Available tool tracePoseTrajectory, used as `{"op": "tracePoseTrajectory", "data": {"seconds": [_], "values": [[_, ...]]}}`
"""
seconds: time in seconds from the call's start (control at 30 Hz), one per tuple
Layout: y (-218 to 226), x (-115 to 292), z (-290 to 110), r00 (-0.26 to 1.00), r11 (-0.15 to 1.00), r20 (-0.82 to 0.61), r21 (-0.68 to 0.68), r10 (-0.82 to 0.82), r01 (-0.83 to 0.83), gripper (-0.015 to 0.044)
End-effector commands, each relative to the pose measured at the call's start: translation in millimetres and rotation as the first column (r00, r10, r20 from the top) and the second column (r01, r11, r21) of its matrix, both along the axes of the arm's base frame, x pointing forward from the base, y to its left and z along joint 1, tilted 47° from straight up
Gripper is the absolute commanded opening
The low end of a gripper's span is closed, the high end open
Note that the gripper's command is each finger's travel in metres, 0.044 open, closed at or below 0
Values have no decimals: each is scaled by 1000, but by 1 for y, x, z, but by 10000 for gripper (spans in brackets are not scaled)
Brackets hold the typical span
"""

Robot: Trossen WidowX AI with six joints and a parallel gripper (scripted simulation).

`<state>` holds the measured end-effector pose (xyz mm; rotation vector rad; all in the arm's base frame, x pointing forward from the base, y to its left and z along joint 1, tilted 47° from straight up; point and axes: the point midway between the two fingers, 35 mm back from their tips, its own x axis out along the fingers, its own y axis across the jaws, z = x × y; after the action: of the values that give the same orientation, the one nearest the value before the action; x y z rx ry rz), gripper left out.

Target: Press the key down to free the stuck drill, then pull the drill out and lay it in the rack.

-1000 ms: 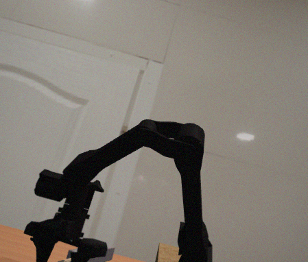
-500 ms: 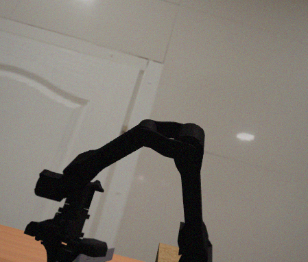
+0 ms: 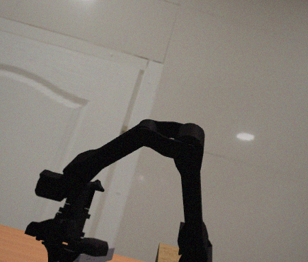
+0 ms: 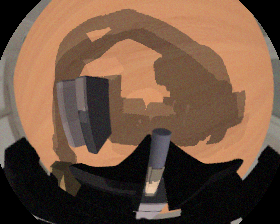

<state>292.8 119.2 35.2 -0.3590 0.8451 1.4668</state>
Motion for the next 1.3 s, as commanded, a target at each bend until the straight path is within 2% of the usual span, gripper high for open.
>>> {"op": "tracePoseTrajectory", "data": {"seconds": [0.0, 1.27], "values": [[-1, 0, 2, 1000, 1000, 5, -2, 0, 0, 0], [17, 8, 18, 1000, 1000, 6, -1, 0, 0, 0]]}}
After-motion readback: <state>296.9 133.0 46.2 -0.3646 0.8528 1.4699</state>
